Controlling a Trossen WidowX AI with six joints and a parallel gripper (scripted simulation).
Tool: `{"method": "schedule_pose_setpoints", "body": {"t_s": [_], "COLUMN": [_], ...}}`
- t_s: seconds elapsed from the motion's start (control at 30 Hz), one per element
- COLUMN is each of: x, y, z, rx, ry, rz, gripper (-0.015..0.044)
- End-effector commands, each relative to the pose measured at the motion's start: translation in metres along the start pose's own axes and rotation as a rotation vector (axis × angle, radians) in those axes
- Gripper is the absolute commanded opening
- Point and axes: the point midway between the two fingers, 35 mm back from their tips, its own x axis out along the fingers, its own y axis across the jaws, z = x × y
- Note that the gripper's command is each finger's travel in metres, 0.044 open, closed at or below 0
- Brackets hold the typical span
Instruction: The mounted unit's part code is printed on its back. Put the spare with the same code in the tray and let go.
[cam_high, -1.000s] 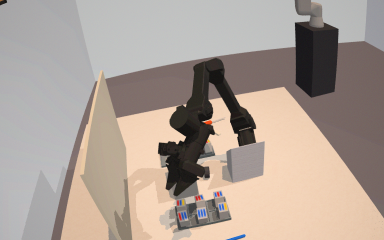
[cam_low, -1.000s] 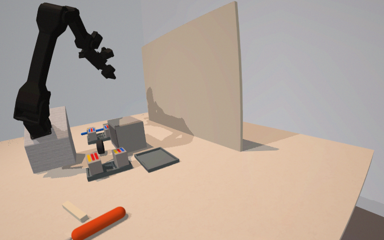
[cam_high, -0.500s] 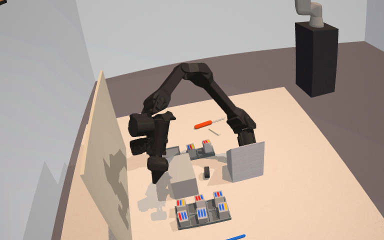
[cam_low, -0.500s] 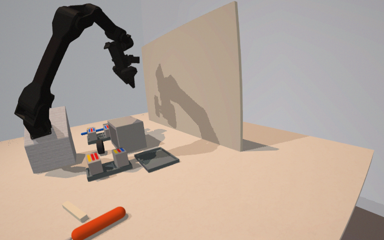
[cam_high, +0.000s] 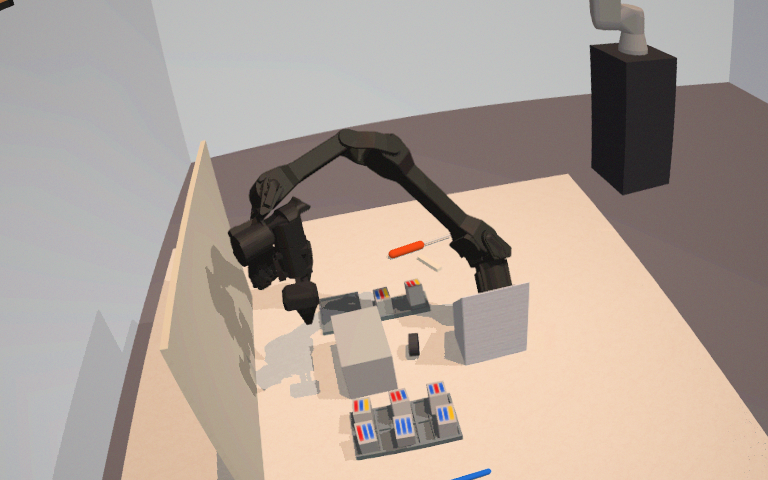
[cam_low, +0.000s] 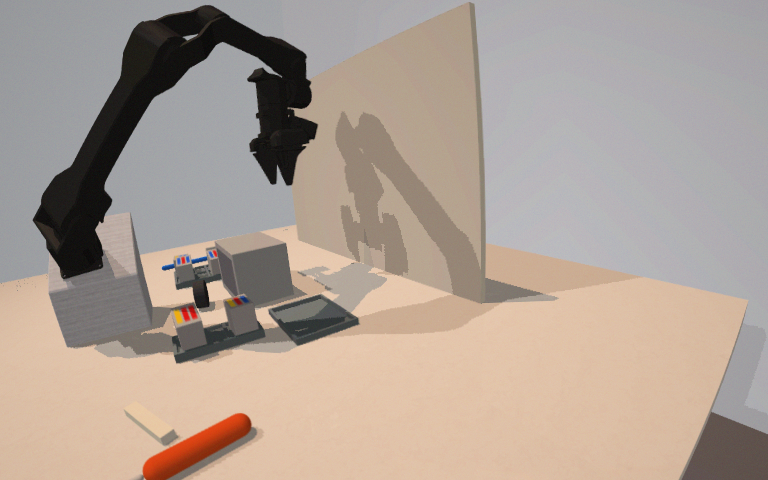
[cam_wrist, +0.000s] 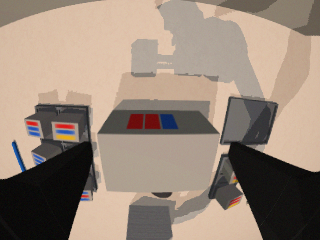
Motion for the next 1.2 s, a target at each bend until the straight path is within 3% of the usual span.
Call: {"method": "schedule_pose_setpoints", "body": {"t_s": [0.0, 0.47, 0.67, 0.9, 1.03, 1.17], "x": [-0.003, -0.002, 0.019, 0.043, 0.058, 0.06], "y": [-0.006, -0.003, 0.074, 0.125, 0.143, 0.145], "z": [-0.001, -0.002, -0.045, -0.098, -0.127, -0.131], "rx": [-0.015, -0.034, -0.68, -1.26, -1.546, -1.585], "ry": [0.01, 0.01, 0.007, 0.008, 0.013, 0.014], "rz": [-0.013, -0.012, 0.006, 0.009, 0.008, 0.007], "gripper": [0.044, 0.044, 0.044, 0.044, 0.044, 0.044]}}
